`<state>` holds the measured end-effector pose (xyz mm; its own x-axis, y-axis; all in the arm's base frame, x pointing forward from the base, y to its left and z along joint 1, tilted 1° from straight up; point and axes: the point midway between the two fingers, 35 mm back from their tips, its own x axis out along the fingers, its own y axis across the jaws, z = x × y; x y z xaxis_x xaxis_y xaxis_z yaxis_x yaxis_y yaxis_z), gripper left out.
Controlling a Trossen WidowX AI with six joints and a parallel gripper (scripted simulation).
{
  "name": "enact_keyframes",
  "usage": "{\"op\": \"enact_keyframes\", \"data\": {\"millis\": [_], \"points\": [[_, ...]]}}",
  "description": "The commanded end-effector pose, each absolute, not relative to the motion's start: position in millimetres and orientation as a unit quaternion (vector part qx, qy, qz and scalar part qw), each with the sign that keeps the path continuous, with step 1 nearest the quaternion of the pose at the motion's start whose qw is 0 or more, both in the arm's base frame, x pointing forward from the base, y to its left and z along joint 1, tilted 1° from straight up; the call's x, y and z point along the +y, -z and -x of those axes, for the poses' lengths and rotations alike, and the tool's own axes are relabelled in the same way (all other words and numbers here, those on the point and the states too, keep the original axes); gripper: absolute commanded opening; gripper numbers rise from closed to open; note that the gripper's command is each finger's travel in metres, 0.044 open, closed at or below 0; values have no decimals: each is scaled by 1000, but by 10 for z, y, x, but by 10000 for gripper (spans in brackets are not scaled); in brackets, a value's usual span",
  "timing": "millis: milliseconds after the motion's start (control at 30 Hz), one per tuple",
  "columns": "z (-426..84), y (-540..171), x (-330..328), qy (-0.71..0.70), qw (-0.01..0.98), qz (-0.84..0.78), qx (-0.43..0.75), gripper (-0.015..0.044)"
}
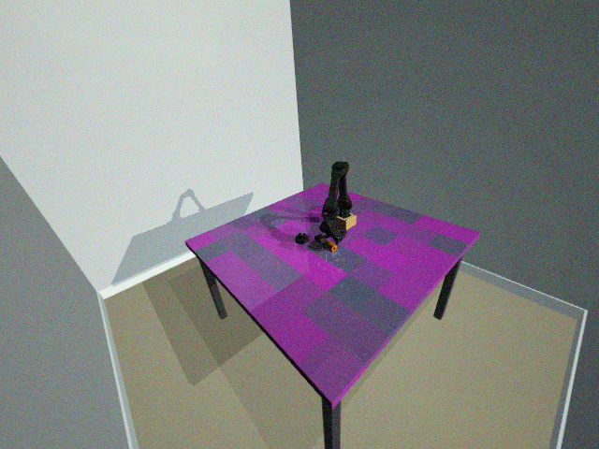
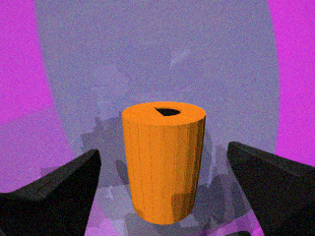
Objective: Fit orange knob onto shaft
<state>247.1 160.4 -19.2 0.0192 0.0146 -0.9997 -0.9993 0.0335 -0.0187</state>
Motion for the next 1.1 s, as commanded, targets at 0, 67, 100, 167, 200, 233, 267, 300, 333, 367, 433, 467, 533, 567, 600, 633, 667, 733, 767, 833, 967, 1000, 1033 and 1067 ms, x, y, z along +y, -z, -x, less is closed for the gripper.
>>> {"op": "enact_keyframes", "data": {"millis": [0, 67, 100, 167, 200, 233, 267, 300, 333, 367, 433, 467, 533, 567, 600, 633, 667, 733, 767, 833, 967, 1000, 1033, 1067], "points": [[-2451, 231, 1584, -489, 513, 493, 505, 309], [-2451, 231, 1584, -489, 513, 493, 505, 256], [-2451, 231, 1584, -489, 513, 493, 505, 240], [-2451, 231, 1584, -489, 513, 493, 505, 240], [-2451, 231, 1584, -489, 513, 493, 505, 240], [-2451, 231, 1584, -489, 513, 493, 505, 240], [-2451, 231, 1584, -489, 513, 493, 505, 240], [-2451, 231, 1584, -489, 513, 493, 505, 240], [-2451, 231, 1584, -489, 513, 493, 505, 240], [-2451, 231, 1584, -489, 513, 493, 505, 240], [-2451, 231, 1584, -489, 513, 493, 505, 227], [-2451, 231, 1584, -489, 513, 493, 505, 220], [-2451, 231, 1584, -489, 513, 493, 505, 207], [-2451, 231, 1584, -489, 513, 493, 505, 200], [-2451, 231, 1584, -489, 513, 493, 505, 193], [-2451, 231, 1584, -489, 513, 493, 505, 187], [-2451, 231, 1584, -489, 513, 493, 505, 180], [-2451, 231, 1584, -489, 513, 493, 505, 179], [-2451, 226, 1585, -489, 513, 493, 505, 179], [-2452, 187, 1588, -489, 513, 493, 505, 179], [-2454, 85, 1595, -489, 513, 493, 505, 179], [-2454, 80, 1596, -489, 513, 493, 505, 179], [-2454, 80, 1596, -489, 513, 493, 505, 179], [-2454, 80, 1596, -489, 513, 493, 505, 179]]}}
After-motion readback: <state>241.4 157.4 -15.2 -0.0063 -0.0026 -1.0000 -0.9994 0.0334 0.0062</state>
